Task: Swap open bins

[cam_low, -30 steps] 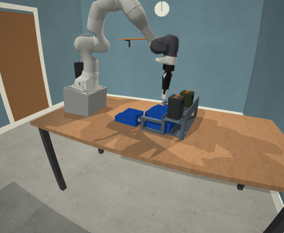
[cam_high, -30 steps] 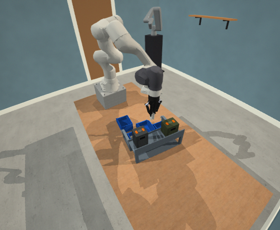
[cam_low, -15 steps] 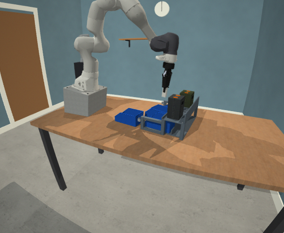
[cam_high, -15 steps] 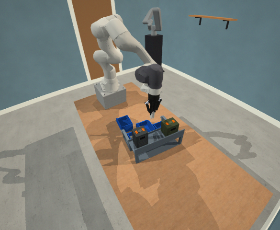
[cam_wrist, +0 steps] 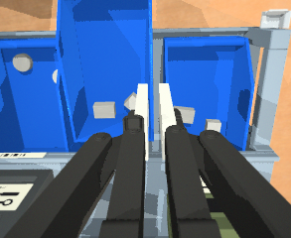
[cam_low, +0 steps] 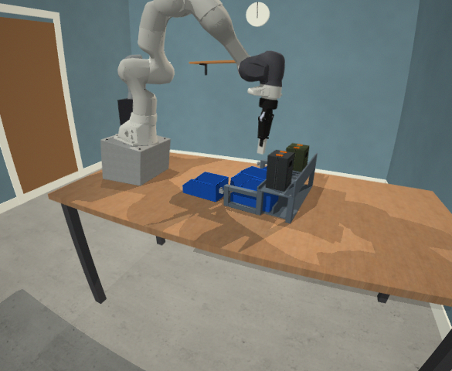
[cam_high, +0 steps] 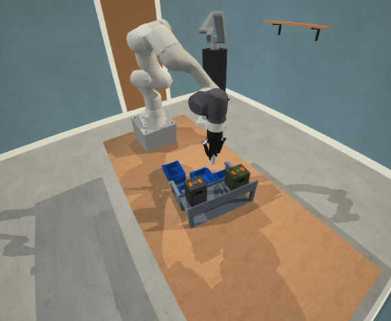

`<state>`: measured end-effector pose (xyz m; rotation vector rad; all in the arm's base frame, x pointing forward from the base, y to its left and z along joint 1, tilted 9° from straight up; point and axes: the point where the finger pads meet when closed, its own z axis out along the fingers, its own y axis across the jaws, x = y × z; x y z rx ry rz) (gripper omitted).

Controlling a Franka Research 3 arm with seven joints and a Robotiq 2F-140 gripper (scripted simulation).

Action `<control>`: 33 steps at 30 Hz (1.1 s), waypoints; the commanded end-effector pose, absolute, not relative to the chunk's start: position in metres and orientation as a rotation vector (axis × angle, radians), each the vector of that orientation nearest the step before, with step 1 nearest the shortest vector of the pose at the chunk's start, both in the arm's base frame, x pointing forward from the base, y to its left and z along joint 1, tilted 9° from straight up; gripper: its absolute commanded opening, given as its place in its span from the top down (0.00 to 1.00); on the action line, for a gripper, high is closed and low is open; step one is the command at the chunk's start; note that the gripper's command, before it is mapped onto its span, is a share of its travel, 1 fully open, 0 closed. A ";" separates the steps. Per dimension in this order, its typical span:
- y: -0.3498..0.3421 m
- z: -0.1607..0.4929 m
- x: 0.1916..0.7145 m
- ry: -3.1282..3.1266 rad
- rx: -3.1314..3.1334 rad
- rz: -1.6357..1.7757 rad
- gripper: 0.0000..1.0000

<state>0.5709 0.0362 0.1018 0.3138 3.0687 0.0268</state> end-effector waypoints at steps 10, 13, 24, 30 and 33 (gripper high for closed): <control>0.036 0.101 0.569 3.074 0.309 0.027 1.00; 0.036 0.101 0.569 3.074 0.309 0.027 1.00; 0.036 0.101 0.569 3.075 0.306 0.027 1.00; 0.026 0.090 0.542 3.061 -0.194 -0.009 1.00; 0.018 0.078 0.509 3.057 -0.330 -0.054 1.00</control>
